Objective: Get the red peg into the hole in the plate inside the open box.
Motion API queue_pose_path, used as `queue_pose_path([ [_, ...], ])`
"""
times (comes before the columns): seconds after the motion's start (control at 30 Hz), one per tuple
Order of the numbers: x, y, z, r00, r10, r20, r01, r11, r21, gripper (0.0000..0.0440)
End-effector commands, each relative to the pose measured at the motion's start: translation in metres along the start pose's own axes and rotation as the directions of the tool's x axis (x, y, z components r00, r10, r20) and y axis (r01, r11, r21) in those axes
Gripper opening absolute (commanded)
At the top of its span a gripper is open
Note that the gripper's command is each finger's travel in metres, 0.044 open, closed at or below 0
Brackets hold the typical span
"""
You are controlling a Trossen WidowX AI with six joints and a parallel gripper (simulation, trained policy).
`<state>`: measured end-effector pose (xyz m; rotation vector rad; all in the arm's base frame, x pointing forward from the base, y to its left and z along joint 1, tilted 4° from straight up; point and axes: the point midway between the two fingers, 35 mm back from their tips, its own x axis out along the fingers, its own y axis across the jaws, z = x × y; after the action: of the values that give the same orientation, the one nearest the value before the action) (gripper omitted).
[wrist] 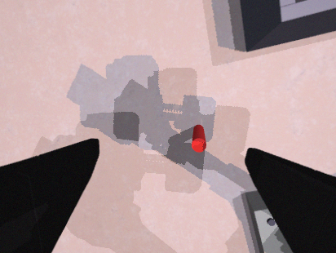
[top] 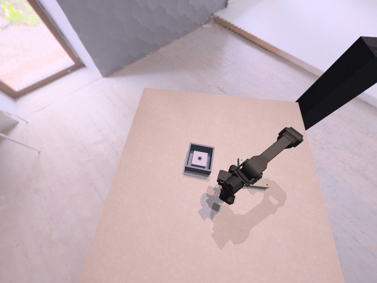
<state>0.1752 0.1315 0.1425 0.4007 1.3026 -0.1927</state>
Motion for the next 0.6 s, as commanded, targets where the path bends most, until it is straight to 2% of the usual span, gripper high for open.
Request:
queue_pose_path([
  [0.0,0.016,-0.012,-0.003,0.997,-0.072,-0.041,0.076,0.992,0.101,0.044],
  [0.27,0.049,-0.027,-0.007,0.985,-0.149,-0.091,0.169,0.944,0.284,0.0438],
  [0.57,0.09,-0.034,-0.014,0.984,-0.148,-0.1,0.176,0.889,0.422,0.0436],
])
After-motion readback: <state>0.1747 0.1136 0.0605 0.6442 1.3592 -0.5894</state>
